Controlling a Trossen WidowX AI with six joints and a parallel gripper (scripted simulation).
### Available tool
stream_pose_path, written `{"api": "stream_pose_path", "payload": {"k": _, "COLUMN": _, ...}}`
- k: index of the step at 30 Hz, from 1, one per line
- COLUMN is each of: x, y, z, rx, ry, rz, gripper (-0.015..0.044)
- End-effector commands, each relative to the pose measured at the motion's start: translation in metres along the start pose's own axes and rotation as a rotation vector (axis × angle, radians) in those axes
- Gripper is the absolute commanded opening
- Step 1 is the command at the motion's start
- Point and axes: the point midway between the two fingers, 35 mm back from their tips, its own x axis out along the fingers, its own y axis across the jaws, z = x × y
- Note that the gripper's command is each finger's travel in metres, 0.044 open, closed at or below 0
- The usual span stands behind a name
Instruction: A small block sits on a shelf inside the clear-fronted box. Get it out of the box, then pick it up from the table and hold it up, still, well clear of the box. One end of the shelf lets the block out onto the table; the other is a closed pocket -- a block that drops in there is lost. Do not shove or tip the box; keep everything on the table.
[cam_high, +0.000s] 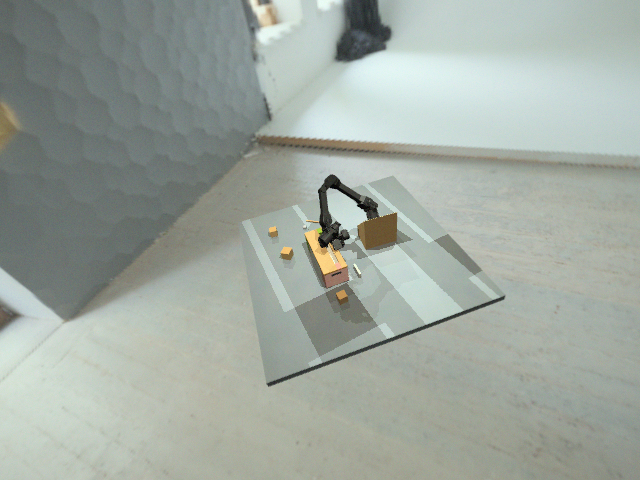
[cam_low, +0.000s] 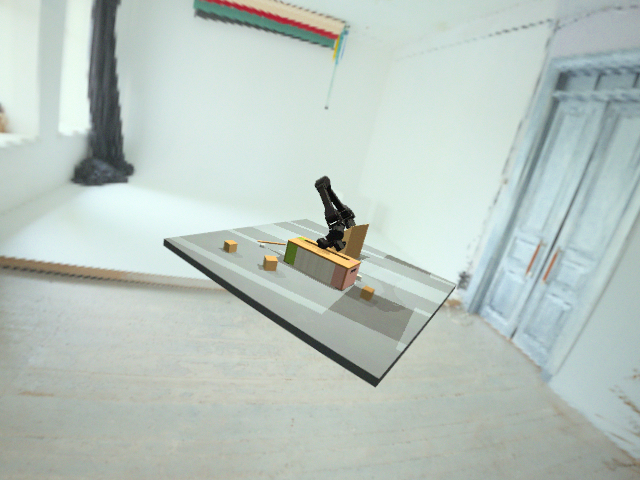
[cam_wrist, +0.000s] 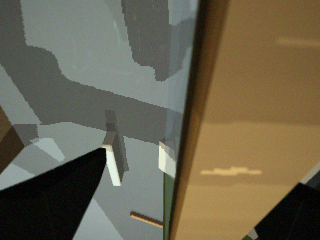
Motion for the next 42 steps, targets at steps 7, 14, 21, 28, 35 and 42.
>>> {"api": "stream_pose_path", "payload": {"k": 7, "x": -0.002, "y": 0.0, "z": 0.004, "rx": -0.002, "ry": 0.002, "rz": -0.003, "gripper": 0.04}}
{"api": "stream_pose_path", "payload": {"k": 14, "x": -0.002, "y": 0.0, "z": 0.004, "rx": -0.002, "ry": 0.002, "rz": -0.003, "gripper": 0.04}}
{"api": "stream_pose_path", "payload": {"k": 21, "x": 0.001, "y": 0.0, "z": -0.002, "rx": -0.002, "ry": 0.002, "rz": -0.003, "gripper": 0.04}}
{"api": "stream_pose_path", "payload": {"k": 28, "x": 0.003, "y": 0.0, "z": -0.009, "rx": -0.003, "ry": 0.003, "rz": -0.003, "gripper": 0.04}}
{"api": "stream_pose_path", "payload": {"k": 35, "x": 0.005, "y": 0.0, "z": -0.016, "rx": -0.003, "ry": 0.003, "rz": -0.002, "gripper": 0.04}}
{"api": "stream_pose_path", "payload": {"k": 42, "x": 0.008, "y": 0.0, "z": -0.023, "rx": -0.003, "ry": 0.004, "rz": -0.002, "gripper": 0.04}}
